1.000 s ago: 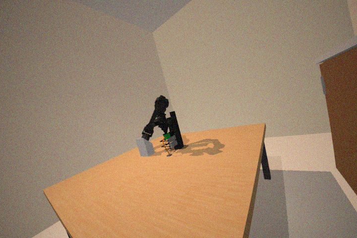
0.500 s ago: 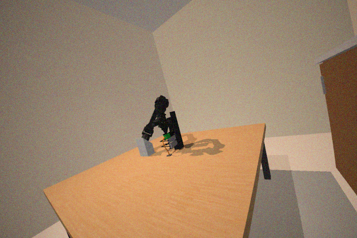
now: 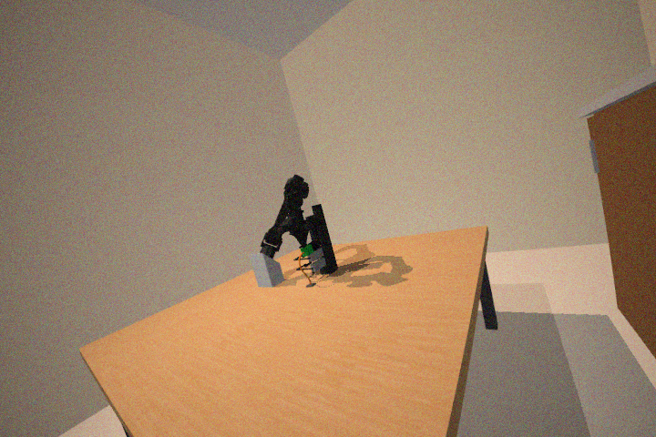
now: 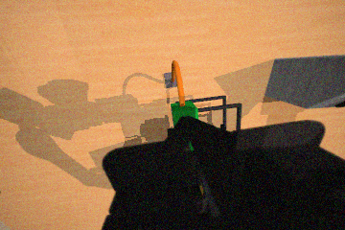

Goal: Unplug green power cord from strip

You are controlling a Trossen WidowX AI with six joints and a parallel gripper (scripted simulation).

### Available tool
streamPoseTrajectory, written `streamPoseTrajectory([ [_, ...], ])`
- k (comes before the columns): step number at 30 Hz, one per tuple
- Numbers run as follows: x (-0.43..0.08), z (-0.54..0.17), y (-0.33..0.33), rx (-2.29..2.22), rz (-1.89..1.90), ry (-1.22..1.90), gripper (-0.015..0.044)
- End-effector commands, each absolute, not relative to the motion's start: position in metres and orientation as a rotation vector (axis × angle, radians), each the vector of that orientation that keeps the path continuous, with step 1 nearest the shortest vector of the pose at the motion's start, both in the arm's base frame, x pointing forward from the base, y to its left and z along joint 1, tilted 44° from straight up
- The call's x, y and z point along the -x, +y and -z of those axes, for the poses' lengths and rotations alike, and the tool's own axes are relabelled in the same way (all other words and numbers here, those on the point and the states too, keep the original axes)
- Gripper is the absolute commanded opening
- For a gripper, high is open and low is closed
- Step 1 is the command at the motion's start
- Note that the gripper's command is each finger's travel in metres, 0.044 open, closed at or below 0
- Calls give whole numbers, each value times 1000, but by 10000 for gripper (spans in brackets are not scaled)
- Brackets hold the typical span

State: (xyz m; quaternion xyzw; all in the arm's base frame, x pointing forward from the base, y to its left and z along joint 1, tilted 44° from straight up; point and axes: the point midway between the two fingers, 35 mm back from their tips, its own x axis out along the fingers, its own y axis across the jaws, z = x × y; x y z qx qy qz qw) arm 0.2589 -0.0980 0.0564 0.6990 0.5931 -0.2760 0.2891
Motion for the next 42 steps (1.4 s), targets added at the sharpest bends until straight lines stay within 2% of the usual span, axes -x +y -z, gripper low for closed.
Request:
streamPoseTrajectory([
  [1,-260,-53,-106,-1858,737,1572,0],
  [42,-256,-11,-154,-1862,740,1572,0],
])
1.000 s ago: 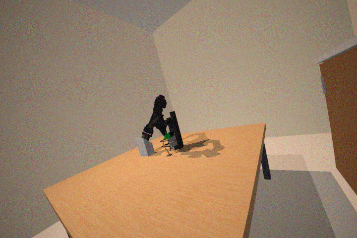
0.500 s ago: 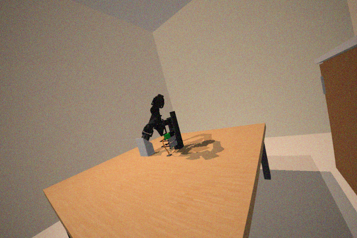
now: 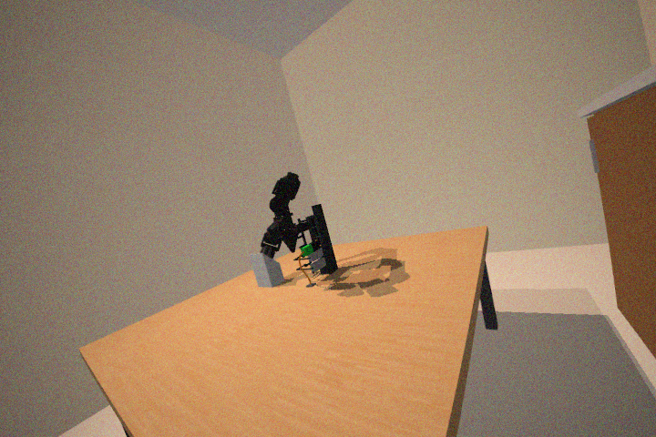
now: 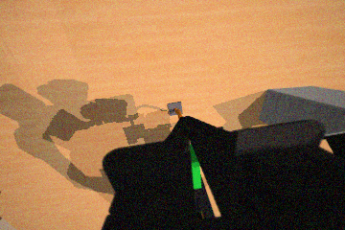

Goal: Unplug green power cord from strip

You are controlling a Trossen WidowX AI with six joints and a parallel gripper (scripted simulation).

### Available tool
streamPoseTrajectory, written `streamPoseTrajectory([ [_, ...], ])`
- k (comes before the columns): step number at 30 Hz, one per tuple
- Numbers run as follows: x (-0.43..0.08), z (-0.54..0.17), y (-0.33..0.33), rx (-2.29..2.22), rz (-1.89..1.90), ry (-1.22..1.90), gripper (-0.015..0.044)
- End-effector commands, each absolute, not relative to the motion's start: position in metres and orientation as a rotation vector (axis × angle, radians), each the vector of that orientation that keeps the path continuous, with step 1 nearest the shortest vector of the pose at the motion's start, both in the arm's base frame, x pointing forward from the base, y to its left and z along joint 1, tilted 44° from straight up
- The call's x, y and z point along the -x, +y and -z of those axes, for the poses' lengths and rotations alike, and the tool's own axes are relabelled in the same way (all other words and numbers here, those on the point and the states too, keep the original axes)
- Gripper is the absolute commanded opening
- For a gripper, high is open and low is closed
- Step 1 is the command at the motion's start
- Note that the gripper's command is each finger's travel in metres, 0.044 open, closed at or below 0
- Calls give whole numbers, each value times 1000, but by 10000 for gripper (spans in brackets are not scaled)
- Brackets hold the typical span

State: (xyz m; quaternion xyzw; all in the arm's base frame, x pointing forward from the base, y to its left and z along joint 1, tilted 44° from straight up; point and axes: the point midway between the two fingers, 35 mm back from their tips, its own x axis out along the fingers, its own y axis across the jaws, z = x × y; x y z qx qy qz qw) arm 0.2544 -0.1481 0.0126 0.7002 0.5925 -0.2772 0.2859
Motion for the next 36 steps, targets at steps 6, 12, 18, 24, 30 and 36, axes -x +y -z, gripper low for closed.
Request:
streamPoseTrajectory([
  [6,-258,-11,-154,-1862,739,1572,0],
  [12,-257,-11,-154,-1862,740,1572,0],
  [18,-256,-10,-153,-1862,740,1572,0],
  [24,-254,-9,-152,-1862,740,1572,0],
  [30,-254,-9,-152,-1862,740,1573,0],
  [36,-254,-9,-152,-1862,740,1572,0],
])
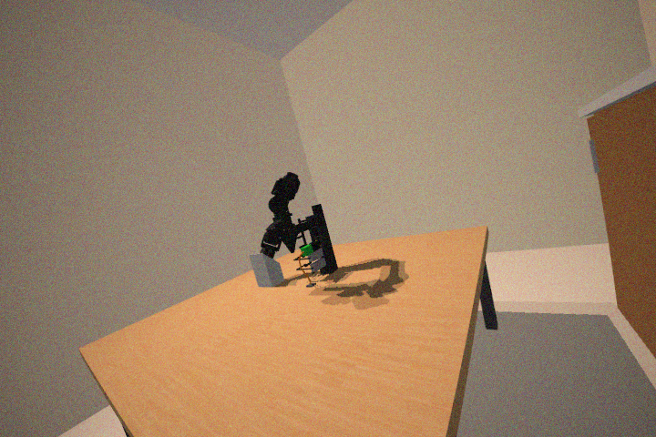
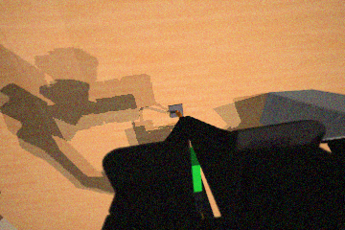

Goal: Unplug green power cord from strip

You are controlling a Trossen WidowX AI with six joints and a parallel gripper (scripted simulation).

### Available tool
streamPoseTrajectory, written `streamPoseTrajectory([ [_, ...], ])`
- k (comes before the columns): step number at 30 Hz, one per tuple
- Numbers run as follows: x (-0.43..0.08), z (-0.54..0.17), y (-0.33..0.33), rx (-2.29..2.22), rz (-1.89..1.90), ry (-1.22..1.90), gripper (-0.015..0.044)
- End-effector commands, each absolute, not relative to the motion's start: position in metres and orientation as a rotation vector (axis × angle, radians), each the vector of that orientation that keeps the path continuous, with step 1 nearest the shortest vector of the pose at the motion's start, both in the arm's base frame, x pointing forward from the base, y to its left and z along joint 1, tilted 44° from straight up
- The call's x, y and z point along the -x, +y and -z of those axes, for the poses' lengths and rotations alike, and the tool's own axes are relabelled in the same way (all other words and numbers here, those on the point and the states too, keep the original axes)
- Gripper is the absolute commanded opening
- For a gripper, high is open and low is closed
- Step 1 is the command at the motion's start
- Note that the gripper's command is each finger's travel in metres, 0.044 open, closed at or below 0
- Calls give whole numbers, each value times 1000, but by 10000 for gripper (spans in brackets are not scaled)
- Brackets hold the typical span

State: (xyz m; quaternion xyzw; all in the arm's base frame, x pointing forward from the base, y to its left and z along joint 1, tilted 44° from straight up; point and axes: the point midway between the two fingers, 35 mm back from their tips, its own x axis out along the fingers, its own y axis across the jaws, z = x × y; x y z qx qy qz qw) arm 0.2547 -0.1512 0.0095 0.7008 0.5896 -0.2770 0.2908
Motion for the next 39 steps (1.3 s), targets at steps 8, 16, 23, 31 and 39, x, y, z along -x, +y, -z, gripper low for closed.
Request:
streamPoseTrajectory([
  [8,-256,-10,-153,-1862,740,1572,0],
  [16,-257,-11,-154,-1862,740,1572,0],
  [23,-256,-11,-153,-1862,740,1572,0],
  [31,-255,-10,-153,-1862,740,1572,0],
  [39,-255,-9,-152,-1862,740,1572,0],
])
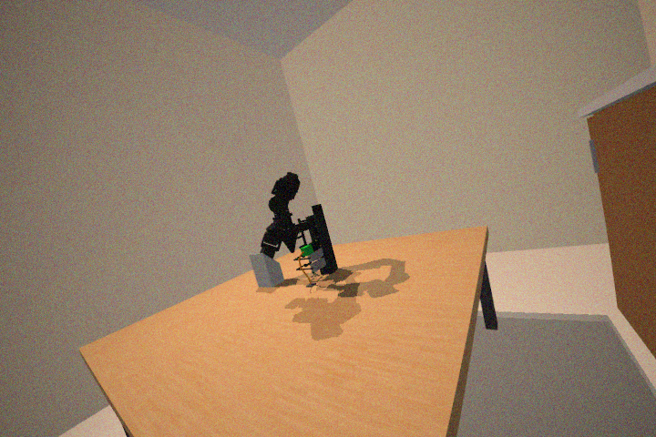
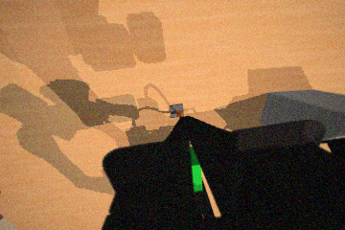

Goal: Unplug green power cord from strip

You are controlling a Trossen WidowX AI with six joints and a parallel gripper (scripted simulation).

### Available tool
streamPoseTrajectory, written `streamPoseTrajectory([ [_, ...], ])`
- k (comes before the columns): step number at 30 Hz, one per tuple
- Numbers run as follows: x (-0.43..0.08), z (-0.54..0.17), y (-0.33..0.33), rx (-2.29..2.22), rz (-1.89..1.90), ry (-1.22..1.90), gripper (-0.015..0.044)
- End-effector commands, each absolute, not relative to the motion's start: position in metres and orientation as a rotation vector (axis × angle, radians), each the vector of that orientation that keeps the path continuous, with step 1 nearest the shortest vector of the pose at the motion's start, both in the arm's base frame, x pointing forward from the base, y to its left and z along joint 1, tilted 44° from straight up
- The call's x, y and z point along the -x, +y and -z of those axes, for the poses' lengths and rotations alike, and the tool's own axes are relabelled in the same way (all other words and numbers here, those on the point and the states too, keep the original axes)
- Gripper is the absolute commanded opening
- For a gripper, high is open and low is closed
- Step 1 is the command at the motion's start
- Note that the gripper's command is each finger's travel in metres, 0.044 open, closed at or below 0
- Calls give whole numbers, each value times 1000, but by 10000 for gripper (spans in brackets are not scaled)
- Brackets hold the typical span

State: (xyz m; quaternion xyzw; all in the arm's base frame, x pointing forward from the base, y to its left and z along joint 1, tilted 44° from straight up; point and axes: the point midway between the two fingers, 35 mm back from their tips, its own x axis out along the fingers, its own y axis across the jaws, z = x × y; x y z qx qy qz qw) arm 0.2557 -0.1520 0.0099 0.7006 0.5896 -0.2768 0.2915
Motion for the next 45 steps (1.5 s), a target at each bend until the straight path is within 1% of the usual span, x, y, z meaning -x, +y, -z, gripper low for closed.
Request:
streamPoseTrajectory([
  [1,-255,-9,-152,-1862,740,1572,0],
  [42,-255,-10,-153,-1862,740,1572,0],
  [45,-256,-10,-152,-1868,738,1573,79],
])
